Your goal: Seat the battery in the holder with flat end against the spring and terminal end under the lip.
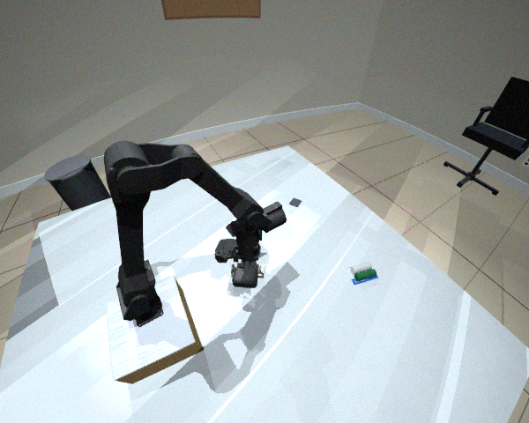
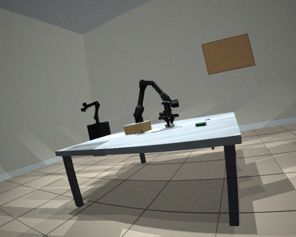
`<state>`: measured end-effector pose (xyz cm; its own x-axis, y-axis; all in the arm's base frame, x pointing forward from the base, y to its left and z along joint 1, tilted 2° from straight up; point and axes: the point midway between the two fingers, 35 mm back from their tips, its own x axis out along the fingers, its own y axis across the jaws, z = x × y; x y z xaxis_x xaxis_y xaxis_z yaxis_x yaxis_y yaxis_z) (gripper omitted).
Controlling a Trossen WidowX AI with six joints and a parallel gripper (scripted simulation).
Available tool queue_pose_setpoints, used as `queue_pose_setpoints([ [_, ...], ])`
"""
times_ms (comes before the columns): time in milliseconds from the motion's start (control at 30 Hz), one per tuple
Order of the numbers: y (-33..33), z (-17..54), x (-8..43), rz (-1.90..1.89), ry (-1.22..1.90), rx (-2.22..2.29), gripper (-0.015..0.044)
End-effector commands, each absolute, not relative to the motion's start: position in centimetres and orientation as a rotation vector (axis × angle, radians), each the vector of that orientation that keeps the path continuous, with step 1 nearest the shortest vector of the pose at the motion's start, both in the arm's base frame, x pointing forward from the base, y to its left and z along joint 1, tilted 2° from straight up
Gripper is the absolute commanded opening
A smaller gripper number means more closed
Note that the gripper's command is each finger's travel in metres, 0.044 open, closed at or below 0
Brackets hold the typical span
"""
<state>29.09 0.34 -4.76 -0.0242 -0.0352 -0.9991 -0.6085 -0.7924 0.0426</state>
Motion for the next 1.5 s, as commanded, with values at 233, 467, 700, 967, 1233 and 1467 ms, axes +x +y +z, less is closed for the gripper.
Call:
queue_pose_setpoints([
  [233, 0.3, -4.0, 29.2, 1.87, 0.67, -1.848, 0.0177],
  [467, 0.3, -3.3, 29.1, 1.87, 0.672, -1.847, 0.0177],
  [700, 0.3, -3.3, 29.1, 1.87, 0.672, -1.847, 0.0177],
  [967, 0.3, 2.4, 29.1, 1.87, 0.674, -1.844, 0.0361],
  [1233, 0.3, 4.0, 28.7, 1.87, 0.672, -1.847, 0.044],
  [1467, 0.3, 4.0, 28.7, 1.87, 0.672, -1.847, 0.044],
])
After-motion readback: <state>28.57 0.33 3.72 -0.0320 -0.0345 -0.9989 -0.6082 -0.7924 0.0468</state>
